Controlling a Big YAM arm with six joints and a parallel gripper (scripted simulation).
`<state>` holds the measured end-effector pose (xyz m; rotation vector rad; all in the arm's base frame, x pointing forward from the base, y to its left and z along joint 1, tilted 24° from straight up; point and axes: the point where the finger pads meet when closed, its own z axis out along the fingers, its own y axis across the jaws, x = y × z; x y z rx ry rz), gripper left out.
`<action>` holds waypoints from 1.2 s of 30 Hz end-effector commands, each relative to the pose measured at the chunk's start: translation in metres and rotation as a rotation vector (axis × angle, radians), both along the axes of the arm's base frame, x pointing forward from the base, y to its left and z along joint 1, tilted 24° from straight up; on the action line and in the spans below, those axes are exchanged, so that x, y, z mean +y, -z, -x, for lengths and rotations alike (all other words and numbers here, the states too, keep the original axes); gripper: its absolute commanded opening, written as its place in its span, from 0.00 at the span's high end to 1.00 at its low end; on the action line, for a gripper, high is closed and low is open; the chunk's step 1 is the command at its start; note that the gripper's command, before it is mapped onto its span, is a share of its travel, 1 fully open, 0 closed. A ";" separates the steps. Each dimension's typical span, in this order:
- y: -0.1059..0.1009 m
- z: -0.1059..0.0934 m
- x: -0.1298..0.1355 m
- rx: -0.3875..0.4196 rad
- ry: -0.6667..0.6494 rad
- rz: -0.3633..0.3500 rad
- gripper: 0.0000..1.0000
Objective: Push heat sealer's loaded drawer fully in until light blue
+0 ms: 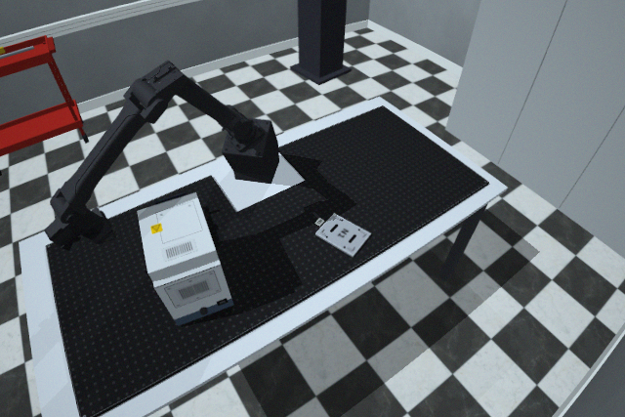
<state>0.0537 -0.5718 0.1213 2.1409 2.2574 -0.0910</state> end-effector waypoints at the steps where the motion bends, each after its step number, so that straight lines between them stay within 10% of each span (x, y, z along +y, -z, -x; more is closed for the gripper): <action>1: -0.001 -0.012 -0.010 -0.004 0.023 -0.019 0.55; 6: 0.023 0.023 0.007 0.001 0.030 -0.040 0.55; 24: 0.004 0.084 0.026 -0.022 0.097 -0.024 0.55; 36: 0.009 0.083 0.036 -0.066 0.141 0.012 0.55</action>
